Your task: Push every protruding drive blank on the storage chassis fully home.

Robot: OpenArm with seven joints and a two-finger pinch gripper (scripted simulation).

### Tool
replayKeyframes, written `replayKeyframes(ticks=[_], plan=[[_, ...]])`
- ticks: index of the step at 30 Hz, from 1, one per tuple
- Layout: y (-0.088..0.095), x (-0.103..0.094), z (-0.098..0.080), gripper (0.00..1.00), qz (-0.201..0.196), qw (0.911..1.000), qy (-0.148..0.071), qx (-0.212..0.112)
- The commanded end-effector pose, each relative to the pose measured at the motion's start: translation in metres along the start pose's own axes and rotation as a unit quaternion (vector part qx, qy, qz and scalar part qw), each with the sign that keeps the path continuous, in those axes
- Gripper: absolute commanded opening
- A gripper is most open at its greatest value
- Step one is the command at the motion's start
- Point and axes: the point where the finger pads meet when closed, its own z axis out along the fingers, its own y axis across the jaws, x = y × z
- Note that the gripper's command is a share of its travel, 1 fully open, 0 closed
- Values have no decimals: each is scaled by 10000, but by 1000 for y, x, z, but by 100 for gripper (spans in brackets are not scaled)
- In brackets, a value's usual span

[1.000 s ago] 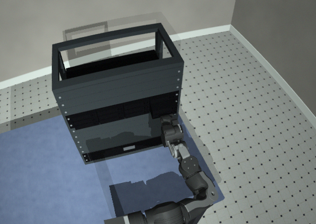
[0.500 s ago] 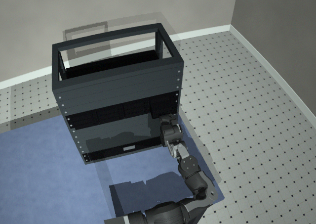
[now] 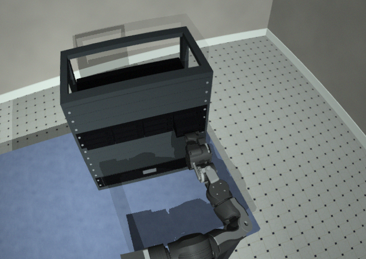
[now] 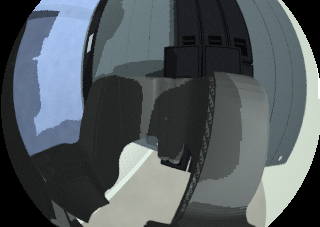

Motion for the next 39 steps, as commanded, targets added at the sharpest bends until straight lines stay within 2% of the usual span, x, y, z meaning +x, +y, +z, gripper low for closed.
replayKeyframes(ticks=[1,39], plan=[[0,0,2,0,-5,10000,-1,12],[0,2,26,0,-4,10000,1,16]])
